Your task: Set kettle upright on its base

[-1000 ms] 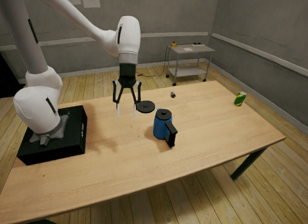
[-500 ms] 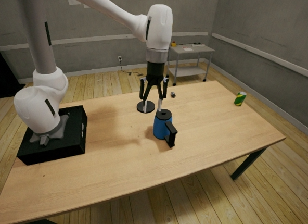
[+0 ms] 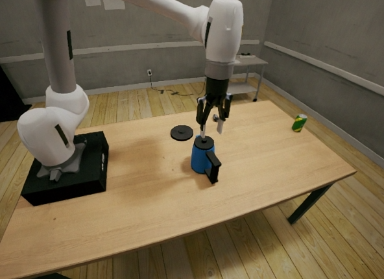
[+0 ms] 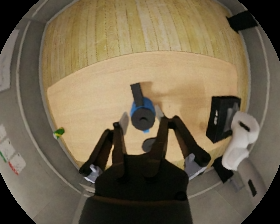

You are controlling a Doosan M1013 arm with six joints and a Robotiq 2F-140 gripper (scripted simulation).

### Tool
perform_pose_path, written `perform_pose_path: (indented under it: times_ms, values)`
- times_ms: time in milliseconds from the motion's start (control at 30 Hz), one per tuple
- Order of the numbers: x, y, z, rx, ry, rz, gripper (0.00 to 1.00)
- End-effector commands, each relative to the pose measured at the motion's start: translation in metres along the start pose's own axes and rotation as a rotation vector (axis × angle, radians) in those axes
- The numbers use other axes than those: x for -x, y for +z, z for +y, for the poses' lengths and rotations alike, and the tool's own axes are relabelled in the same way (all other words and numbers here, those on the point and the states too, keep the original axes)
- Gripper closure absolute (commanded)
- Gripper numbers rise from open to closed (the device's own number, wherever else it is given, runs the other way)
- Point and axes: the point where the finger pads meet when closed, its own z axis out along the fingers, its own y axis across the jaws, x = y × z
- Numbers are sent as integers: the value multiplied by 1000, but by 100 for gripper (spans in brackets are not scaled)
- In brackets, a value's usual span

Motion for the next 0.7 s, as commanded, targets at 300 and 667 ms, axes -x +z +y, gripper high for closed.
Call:
perform_pose_path:
  times_ms: [300, 667]
  values:
    - [-4, -3, -10, -17, -10, -15, 48]
    - [-4, -3, -10, -17, -10, -15, 48]
